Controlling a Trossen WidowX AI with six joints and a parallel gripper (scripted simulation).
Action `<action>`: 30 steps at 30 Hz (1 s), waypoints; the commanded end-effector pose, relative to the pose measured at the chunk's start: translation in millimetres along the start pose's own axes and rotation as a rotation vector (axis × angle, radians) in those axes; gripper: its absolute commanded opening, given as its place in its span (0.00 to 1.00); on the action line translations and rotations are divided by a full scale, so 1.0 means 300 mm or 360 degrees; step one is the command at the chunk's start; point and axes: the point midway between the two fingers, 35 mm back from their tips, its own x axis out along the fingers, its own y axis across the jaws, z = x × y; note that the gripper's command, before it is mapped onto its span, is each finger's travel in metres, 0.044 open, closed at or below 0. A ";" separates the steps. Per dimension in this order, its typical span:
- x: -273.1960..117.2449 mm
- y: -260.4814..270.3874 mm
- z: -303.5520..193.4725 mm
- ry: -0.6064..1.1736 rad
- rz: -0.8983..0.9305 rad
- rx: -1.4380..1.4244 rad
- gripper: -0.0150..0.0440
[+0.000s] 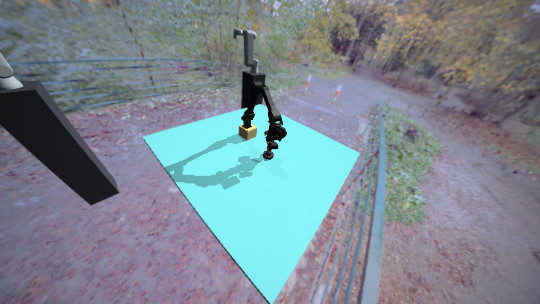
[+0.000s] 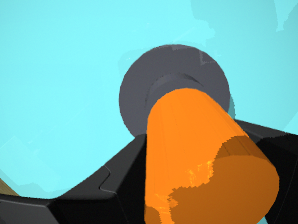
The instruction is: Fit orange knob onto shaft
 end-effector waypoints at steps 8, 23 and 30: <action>0.002 -0.002 -0.002 0.0003 -0.0008 -0.0002 0.25; 0.004 -0.002 -0.002 0.0004 -0.0008 -0.0083 0.25; 0.005 -0.002 -0.002 0.0003 -0.0008 0.0069 0.25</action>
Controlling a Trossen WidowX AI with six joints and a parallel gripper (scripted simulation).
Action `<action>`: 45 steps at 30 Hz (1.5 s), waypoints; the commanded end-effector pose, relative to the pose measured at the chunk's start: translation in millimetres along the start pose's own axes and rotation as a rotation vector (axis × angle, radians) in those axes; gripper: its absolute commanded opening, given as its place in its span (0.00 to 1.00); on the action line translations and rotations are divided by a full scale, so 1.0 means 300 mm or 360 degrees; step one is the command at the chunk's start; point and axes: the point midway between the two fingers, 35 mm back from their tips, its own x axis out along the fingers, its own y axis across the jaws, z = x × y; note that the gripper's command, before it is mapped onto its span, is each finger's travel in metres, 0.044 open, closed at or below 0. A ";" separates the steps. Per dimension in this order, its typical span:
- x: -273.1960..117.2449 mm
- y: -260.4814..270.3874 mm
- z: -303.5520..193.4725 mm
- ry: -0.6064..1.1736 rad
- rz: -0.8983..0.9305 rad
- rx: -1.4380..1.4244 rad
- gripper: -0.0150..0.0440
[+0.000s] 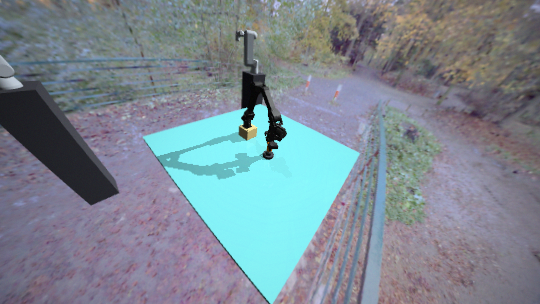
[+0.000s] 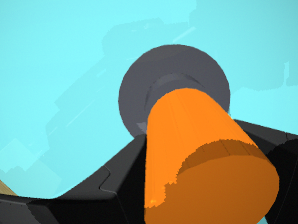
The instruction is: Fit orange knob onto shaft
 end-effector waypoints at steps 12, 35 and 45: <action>0.004 0.002 0.000 0.0004 -0.0006 -0.0013 0.25; 0.046 0.004 -0.001 0.0004 -0.0006 0.0092 0.25; 0.048 0.003 0.001 -0.0001 -0.0005 0.0066 0.25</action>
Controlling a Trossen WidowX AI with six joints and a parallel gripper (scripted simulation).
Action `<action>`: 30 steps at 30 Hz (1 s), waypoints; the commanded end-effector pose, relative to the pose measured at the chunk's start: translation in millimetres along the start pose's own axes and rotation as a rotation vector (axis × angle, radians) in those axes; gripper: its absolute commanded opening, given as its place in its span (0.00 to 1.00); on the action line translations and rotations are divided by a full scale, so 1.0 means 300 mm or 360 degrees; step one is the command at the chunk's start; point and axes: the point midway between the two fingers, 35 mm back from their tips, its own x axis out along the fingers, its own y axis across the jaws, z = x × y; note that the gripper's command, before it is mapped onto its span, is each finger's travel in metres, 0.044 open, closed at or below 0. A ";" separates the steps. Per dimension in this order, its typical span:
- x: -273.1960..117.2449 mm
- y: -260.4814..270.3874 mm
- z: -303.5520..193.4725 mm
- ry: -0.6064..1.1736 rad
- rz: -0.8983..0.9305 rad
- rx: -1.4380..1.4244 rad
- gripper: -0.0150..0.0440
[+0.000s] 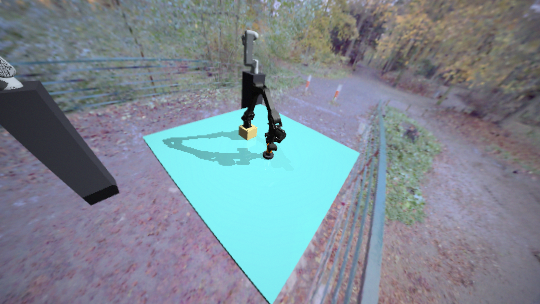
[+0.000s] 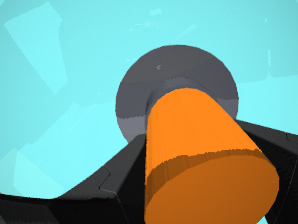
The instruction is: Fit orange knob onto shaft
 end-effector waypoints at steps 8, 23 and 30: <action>-0.001 0.000 0.000 0.0000 0.0000 0.0000 0.52; -0.001 0.000 0.000 0.0000 0.0000 0.0000 1.00; -0.224 -0.011 0.007 -0.0001 -0.0001 0.0000 1.00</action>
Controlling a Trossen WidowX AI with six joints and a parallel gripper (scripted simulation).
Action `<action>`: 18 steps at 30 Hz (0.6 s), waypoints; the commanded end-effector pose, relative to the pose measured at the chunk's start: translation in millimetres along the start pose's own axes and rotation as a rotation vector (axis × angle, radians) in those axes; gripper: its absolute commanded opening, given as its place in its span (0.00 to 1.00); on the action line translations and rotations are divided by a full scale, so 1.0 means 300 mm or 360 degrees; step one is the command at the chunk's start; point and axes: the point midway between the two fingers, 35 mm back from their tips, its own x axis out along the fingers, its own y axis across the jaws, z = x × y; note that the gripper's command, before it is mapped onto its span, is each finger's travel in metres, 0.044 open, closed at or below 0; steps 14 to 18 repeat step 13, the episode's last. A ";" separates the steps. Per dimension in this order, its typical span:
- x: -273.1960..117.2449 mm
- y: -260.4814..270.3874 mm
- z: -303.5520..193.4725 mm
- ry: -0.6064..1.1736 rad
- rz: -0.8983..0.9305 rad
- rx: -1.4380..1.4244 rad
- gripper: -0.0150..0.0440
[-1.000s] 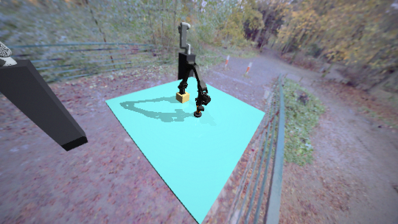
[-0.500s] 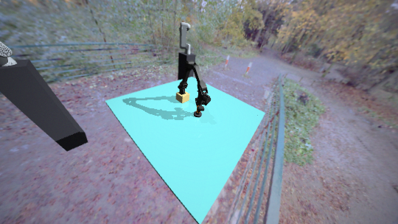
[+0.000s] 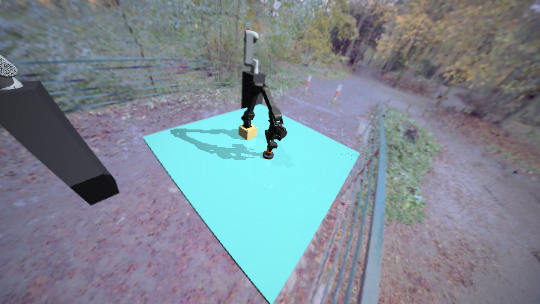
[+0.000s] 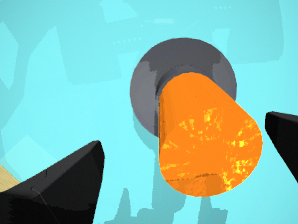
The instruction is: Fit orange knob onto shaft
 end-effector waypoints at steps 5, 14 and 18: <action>-0.240 -0.003 0.002 -0.0030 -0.0055 0.0003 1.00; -0.241 -0.021 0.012 -0.0030 -0.0055 0.0003 1.00; -0.241 -0.021 0.012 -0.0030 -0.0055 0.0003 1.00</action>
